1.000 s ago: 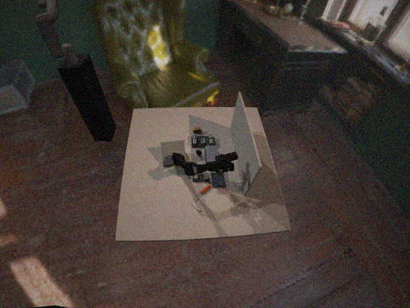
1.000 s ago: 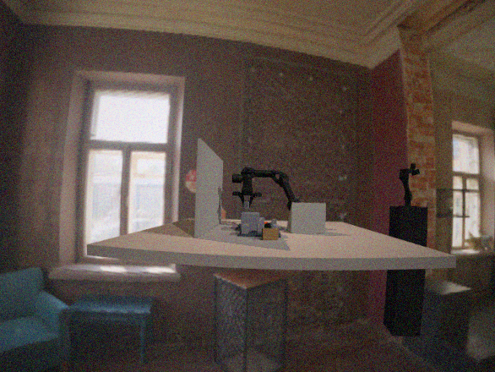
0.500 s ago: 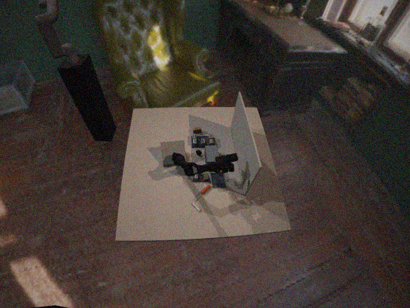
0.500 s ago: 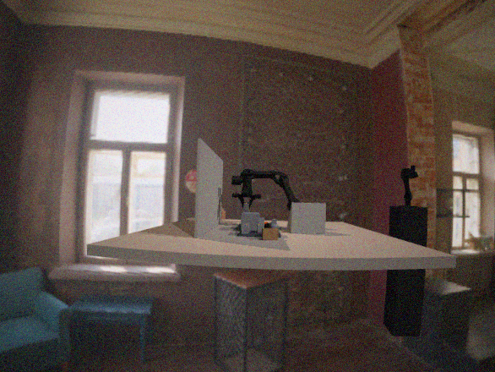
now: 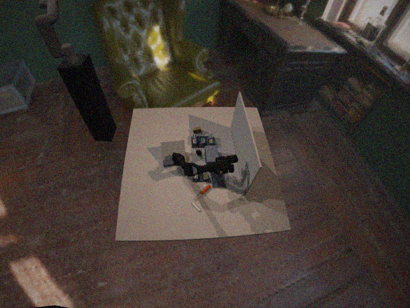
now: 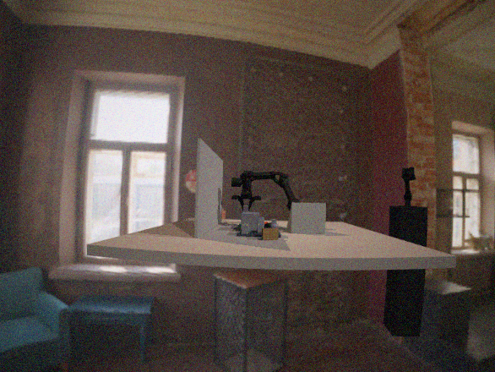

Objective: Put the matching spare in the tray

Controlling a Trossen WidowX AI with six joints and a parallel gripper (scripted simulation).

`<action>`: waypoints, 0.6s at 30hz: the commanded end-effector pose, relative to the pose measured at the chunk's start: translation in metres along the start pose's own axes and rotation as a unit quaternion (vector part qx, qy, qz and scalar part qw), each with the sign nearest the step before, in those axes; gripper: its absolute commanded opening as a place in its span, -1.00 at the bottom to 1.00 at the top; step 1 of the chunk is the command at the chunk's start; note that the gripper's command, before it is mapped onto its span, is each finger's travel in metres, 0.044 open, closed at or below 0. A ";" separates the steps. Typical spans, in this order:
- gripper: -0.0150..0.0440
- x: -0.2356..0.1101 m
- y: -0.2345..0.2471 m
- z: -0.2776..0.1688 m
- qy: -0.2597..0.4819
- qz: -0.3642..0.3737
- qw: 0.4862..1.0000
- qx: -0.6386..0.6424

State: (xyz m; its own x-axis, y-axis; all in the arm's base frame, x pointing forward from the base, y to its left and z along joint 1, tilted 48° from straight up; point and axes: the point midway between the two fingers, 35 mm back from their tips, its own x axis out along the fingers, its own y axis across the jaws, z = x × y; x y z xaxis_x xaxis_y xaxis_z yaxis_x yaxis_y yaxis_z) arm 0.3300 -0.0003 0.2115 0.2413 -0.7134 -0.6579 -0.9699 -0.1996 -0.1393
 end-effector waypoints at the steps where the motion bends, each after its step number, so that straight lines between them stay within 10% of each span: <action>1: -0.49 0.004 0.001 0.001 -0.001 0.002 1.000 -0.003; 18: -0.49 0.018 0.000 0.001 -0.003 0.003 1.000 -0.002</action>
State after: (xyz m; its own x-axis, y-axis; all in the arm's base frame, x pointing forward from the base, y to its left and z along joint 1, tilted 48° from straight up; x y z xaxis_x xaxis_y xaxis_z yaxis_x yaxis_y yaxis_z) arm 0.3342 -0.0105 0.2023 0.2392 -0.7136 -0.6584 -0.9705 -0.1971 -0.1389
